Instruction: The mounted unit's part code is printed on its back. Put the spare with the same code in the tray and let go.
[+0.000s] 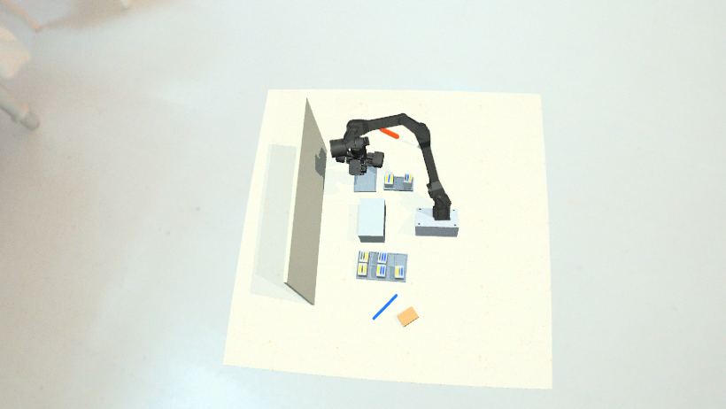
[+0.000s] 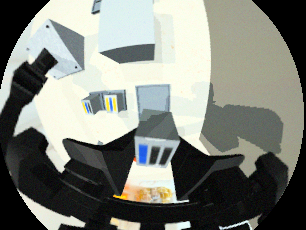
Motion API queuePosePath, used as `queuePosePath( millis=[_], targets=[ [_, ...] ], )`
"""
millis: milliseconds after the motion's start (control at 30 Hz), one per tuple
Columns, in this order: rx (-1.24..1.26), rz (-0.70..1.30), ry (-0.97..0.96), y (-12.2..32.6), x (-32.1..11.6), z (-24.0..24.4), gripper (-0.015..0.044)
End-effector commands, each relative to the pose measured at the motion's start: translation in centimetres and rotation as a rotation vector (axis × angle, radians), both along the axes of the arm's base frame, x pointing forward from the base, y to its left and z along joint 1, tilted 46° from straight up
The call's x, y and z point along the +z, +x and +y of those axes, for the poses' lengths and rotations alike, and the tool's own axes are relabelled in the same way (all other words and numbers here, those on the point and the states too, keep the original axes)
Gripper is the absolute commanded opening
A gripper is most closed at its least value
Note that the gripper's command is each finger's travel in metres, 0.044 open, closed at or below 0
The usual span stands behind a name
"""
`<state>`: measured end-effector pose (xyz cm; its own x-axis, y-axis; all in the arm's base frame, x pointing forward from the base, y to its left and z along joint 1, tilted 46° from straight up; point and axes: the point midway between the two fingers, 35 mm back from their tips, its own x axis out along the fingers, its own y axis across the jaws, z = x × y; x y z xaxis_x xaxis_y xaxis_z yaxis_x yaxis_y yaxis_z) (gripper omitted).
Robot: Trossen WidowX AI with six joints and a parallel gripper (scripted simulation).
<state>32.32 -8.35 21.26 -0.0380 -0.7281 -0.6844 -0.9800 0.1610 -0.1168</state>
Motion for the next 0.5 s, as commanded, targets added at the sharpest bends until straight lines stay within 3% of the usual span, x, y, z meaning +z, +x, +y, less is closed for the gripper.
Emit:
queuePosePath(
  millis=[0, 467],
  targets=[
    [0.011, 0.001, -0.009, -0.05, 0.62, -0.25, 0.0],
    [0.009, 0.003, -0.004, 0.1, -0.14, -0.98, 0.0]
  ],
)
